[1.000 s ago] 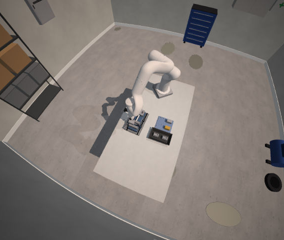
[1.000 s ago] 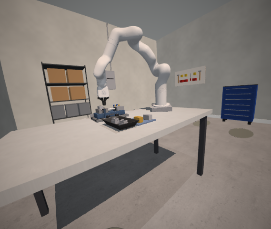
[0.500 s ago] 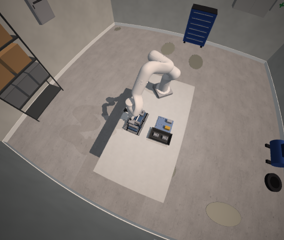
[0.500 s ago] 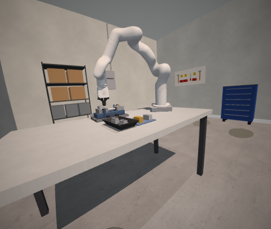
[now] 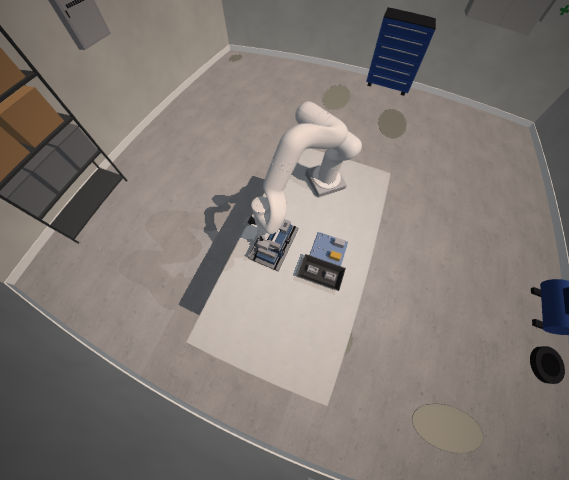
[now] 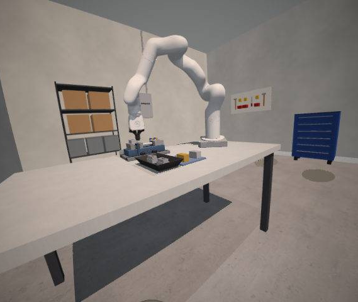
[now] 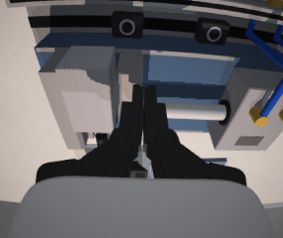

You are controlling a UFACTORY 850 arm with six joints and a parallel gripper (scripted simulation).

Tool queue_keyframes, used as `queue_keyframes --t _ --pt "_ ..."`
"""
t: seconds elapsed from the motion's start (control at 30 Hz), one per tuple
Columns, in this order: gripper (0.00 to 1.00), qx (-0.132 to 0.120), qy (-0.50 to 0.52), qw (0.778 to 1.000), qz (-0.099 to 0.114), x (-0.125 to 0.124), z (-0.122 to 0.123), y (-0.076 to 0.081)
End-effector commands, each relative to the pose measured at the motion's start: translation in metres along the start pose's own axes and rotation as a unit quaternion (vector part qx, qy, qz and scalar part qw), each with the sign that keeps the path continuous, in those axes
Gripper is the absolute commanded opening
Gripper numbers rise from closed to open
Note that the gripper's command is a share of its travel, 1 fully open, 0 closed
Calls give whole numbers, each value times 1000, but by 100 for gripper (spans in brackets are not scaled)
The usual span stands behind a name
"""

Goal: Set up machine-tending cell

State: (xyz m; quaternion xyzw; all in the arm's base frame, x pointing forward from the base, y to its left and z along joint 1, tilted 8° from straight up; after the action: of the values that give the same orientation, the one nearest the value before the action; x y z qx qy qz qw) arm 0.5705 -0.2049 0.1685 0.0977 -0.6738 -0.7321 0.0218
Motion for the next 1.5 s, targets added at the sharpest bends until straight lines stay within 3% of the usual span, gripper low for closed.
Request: queue_keyframes --t 0.0,1.47 --pt "0 1 0 1000 -1 -1 0 -1" --pt "0 1 0 1000 -1 -1 0 -5"
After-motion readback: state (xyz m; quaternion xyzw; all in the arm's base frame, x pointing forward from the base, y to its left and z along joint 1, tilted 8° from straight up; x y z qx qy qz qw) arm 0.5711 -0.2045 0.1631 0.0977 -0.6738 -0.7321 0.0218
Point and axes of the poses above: the point where the finger pads meet when closed, its own y axis back along the fingers, its own x axis across the jaws, z = x × y, the point moved 6 cm from there along y, back along the fingers, and after that the axes turned 13 degrees about y, right-handed, at the moved point
